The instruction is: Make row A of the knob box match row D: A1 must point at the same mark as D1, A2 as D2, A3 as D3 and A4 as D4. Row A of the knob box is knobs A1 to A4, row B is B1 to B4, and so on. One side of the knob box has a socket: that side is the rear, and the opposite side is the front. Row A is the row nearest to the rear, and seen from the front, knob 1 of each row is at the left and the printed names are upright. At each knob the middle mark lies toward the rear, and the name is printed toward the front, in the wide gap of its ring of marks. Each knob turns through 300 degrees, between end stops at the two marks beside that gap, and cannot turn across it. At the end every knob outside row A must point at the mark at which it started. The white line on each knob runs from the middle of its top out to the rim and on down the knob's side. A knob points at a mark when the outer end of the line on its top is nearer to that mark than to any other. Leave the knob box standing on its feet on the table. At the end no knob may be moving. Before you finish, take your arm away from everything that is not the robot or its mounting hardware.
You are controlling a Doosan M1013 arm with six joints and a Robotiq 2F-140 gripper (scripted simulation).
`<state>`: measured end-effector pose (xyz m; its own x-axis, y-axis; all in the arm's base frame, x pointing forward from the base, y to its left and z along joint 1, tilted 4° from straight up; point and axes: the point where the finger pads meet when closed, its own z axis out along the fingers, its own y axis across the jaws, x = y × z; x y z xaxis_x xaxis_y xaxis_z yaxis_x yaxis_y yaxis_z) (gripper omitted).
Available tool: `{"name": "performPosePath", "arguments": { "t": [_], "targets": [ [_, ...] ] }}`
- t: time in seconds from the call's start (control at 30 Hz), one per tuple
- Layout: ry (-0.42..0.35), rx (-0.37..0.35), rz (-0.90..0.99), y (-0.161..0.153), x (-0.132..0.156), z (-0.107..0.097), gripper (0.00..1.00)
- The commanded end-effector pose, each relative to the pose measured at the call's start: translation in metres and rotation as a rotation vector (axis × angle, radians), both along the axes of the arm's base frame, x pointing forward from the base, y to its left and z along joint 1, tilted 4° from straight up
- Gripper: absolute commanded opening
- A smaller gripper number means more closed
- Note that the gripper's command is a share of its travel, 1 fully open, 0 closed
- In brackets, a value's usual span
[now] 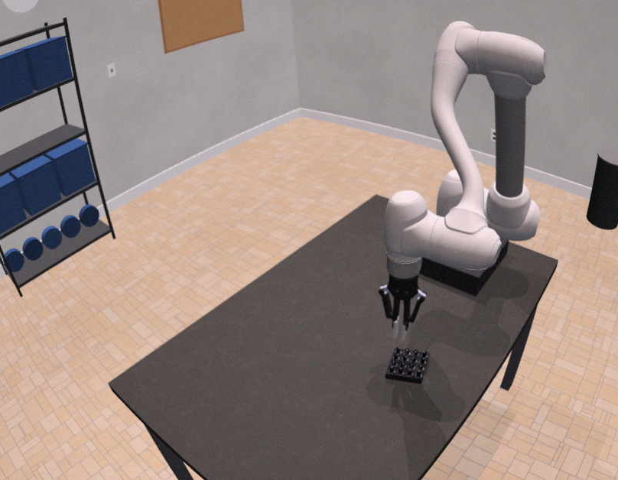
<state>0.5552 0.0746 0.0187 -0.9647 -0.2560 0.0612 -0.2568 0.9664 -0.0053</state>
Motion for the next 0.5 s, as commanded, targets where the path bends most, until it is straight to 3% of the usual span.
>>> {"name": "performPosePath", "arguments": {
  "t": [0.0,0.47],
  "targets": [
    [0.0,0.0,0.0,0.0,0.0,0.0001,0.12],
    [0.0,0.0,0.0,-0.0001,-0.0002,-0.0035,0.12]
  ]
}}
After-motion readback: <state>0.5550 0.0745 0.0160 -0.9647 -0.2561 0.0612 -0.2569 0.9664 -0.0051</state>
